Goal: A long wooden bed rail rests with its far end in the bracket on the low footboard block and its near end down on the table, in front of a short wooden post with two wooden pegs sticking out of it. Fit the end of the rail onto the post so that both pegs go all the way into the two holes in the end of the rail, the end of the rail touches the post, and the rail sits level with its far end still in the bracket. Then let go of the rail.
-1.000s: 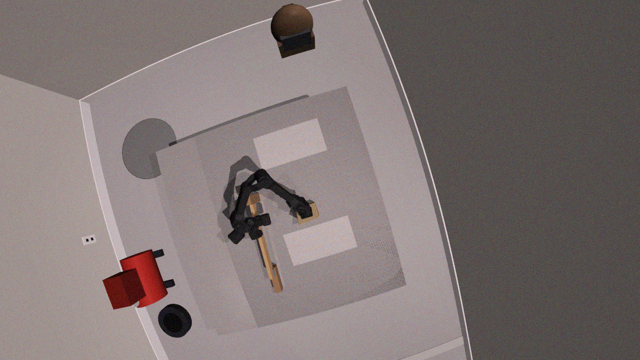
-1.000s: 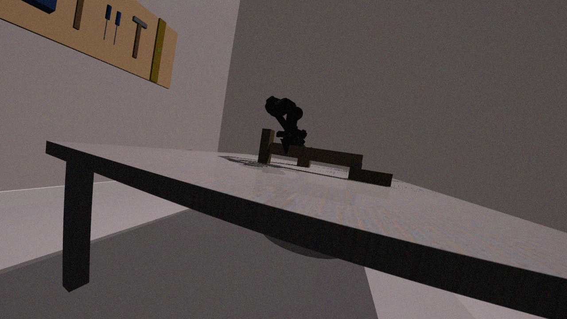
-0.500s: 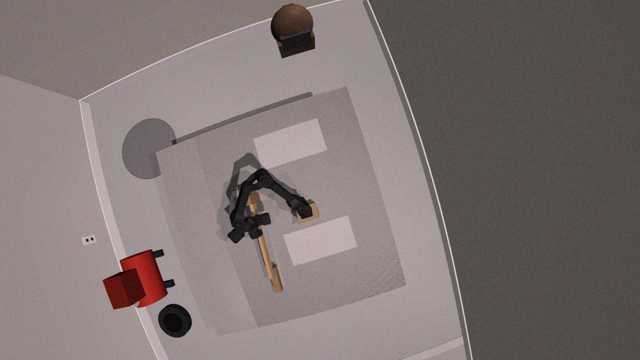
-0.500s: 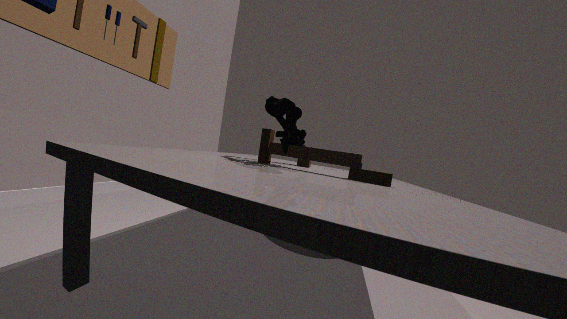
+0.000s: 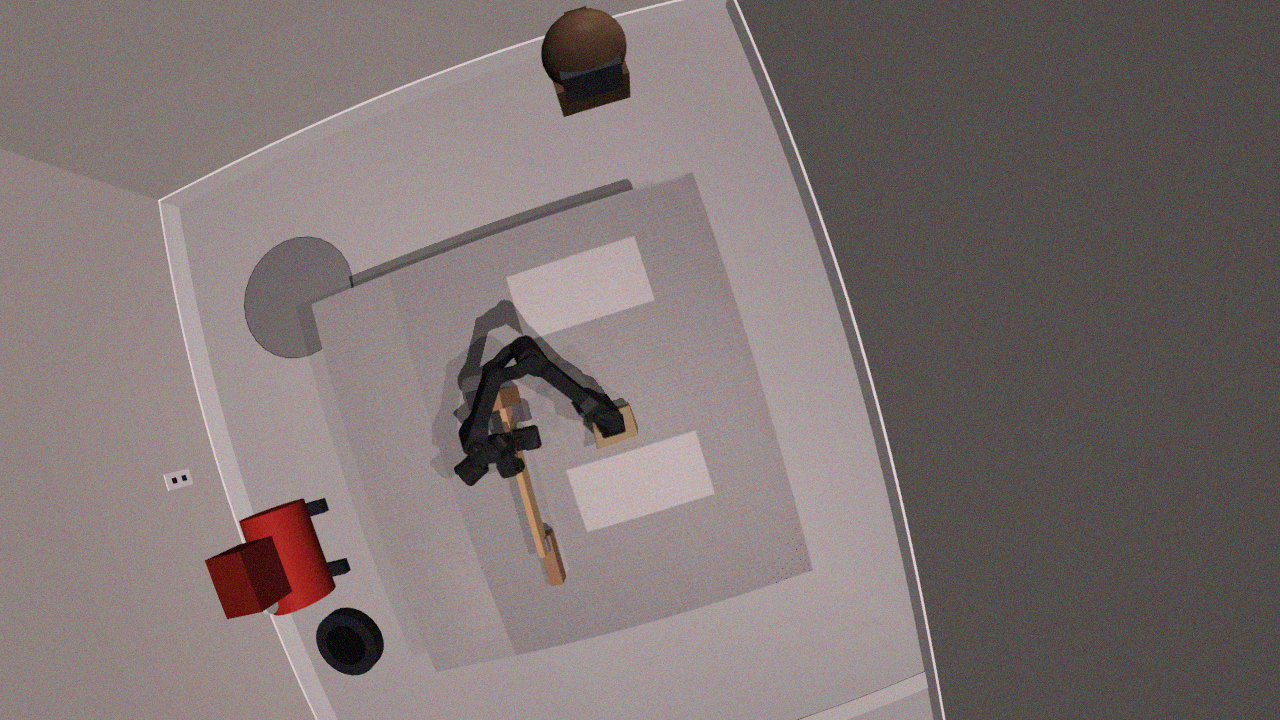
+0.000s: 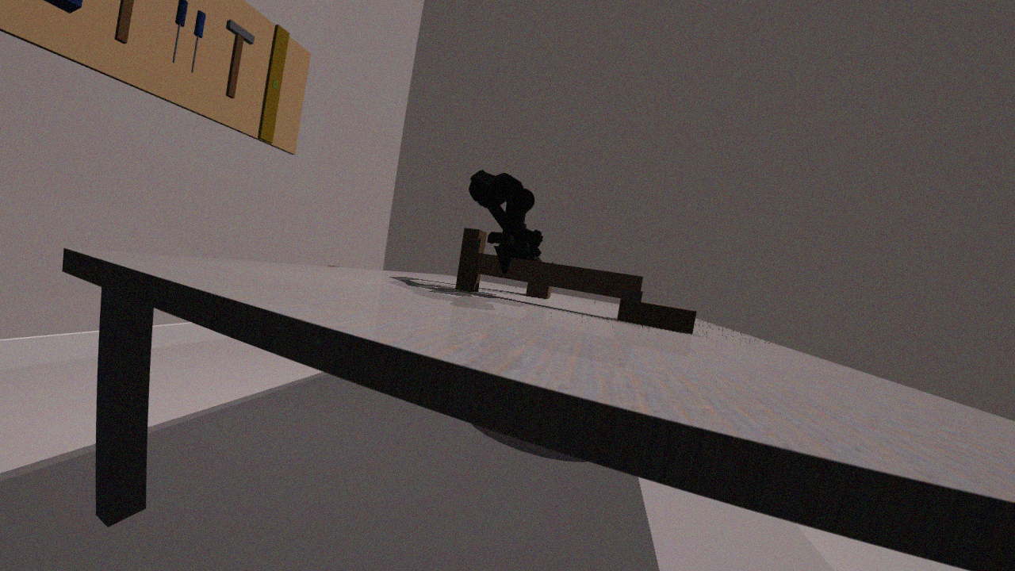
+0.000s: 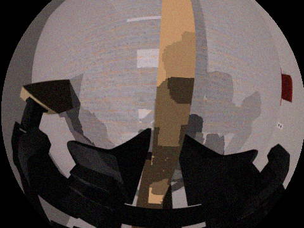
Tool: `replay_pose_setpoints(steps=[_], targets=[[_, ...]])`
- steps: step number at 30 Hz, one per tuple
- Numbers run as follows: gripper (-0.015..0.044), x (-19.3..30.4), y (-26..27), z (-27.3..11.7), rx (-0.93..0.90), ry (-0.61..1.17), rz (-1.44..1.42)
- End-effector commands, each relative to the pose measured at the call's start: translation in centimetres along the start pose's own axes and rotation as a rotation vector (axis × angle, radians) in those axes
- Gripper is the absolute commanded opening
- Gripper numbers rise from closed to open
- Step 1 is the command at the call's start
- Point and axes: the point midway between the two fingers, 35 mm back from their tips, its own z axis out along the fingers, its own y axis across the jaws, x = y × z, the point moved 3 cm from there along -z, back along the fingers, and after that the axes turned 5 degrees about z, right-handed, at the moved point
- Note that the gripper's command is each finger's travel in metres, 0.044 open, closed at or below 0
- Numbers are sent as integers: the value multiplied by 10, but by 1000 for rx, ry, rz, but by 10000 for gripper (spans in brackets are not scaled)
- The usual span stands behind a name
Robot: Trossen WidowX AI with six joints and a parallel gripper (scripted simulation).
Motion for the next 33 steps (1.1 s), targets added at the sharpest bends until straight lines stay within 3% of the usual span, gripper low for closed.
replay_pose_setpoints(steps=[1,9,14,19,33], targets=[[236,0,0,0,0,2,-2],[440,0,0,0,0,2,-2],[440,-2,0,-1,0,2,-2],[440,-31,4,-30,7,7,-5],[440,-31,4,-30,7,7,-5]])
